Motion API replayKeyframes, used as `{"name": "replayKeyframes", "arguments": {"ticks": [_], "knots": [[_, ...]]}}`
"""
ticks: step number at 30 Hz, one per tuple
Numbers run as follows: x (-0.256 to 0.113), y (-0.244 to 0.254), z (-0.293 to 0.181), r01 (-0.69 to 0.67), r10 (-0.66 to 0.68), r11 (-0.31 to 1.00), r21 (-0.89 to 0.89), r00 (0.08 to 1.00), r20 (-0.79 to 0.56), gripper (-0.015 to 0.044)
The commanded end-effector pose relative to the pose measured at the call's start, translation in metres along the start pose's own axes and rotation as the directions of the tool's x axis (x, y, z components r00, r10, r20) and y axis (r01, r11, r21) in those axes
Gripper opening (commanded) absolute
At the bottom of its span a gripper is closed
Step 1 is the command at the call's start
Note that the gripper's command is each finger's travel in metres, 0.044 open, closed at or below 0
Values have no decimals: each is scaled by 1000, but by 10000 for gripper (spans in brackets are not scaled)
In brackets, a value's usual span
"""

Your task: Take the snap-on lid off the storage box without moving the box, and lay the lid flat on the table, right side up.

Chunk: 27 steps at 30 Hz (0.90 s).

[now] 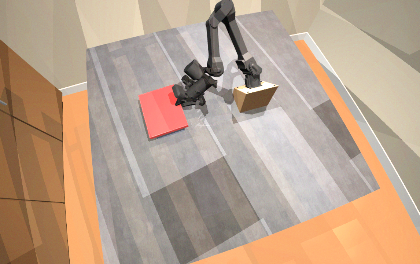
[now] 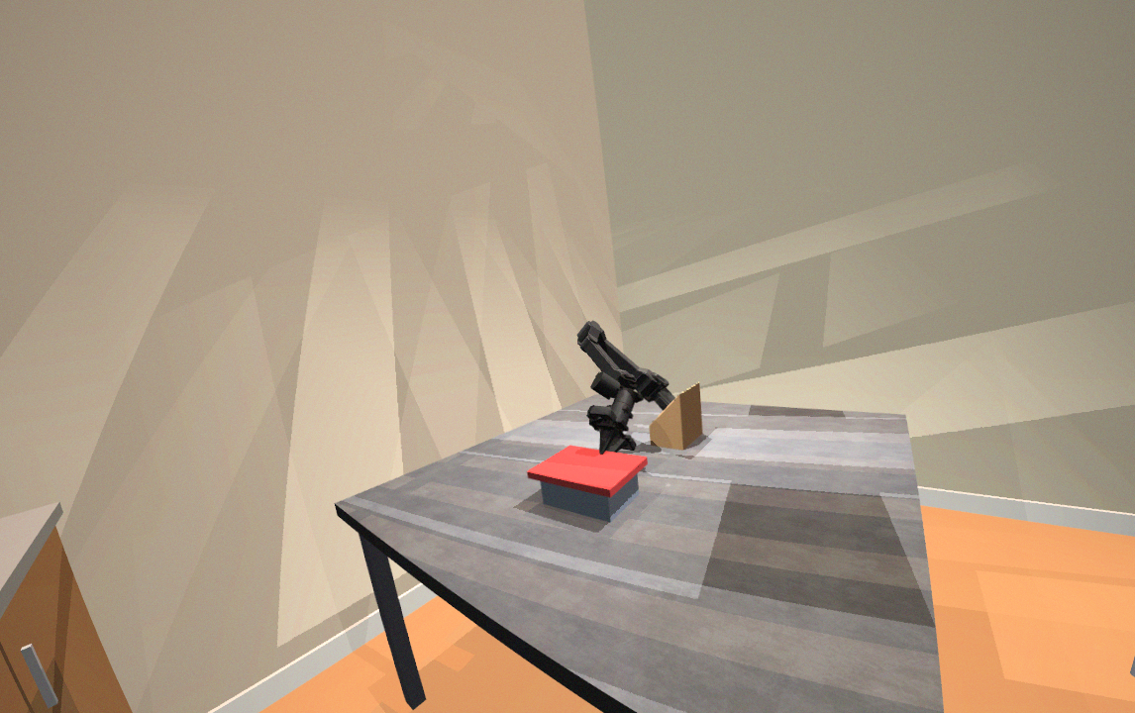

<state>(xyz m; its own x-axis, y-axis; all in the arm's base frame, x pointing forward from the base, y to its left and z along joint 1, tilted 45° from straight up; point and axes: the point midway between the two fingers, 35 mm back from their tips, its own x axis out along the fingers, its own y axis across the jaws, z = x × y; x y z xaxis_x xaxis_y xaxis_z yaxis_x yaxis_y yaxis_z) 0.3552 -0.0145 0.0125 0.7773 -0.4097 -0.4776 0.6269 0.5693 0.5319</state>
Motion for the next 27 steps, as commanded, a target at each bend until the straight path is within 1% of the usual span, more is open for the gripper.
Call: {"name": "replayKeyframes", "arguments": {"ticks": [1,27], "knots": [[0,0,0,1,-1,1000,0,1000,0,0],[-5,4,0,1,-1,1000,0,1000,0,0]]}}
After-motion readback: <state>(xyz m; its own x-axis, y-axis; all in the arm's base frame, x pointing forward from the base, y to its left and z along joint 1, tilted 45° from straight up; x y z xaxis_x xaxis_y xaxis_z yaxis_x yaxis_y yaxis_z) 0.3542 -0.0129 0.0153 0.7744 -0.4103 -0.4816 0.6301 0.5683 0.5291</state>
